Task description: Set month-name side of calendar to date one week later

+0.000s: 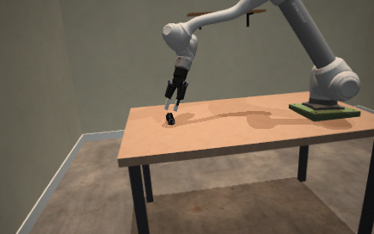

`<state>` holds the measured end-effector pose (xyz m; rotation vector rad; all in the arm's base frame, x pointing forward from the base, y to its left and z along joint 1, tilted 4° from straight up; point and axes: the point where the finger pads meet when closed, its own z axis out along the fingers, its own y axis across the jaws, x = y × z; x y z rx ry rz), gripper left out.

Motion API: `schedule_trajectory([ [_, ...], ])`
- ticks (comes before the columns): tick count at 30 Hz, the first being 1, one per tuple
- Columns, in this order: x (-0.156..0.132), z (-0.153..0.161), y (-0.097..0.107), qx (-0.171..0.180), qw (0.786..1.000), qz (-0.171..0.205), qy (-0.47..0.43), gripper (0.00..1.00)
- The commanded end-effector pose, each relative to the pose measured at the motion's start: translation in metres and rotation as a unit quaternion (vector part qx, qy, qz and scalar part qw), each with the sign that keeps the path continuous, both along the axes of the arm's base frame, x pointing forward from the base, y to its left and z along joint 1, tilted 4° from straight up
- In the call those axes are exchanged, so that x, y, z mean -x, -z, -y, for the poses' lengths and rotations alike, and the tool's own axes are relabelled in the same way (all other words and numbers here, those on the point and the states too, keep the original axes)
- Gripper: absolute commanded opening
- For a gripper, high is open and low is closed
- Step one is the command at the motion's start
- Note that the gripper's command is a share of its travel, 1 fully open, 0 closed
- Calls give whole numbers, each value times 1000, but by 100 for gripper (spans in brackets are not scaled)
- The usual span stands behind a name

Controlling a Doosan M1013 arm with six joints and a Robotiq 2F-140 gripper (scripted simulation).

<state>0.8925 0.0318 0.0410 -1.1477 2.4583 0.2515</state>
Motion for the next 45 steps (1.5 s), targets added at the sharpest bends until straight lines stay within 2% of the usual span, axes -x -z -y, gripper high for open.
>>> schedule_trajectory([
  [1,-1,-2,-1,3,1000,-5,-1,46],
  [4,0,-5,0,18,1000,-23,-4,46],
  [10,-2,-5,-1,89,993,-80,-1,46],
  [19,-5,-7,-3,106,990,-92,0,46],
  [22,-5,-10,-1,130,985,-116,-3,46],
  [27,-7,-10,-2,189,968,-163,1,46],
  [33,-10,-12,-3,200,965,-169,3,46],
  [34,-10,-12,-3,200,965,-169,3,100],
  [45,-10,-12,-3,200,965,-169,3,100],
])
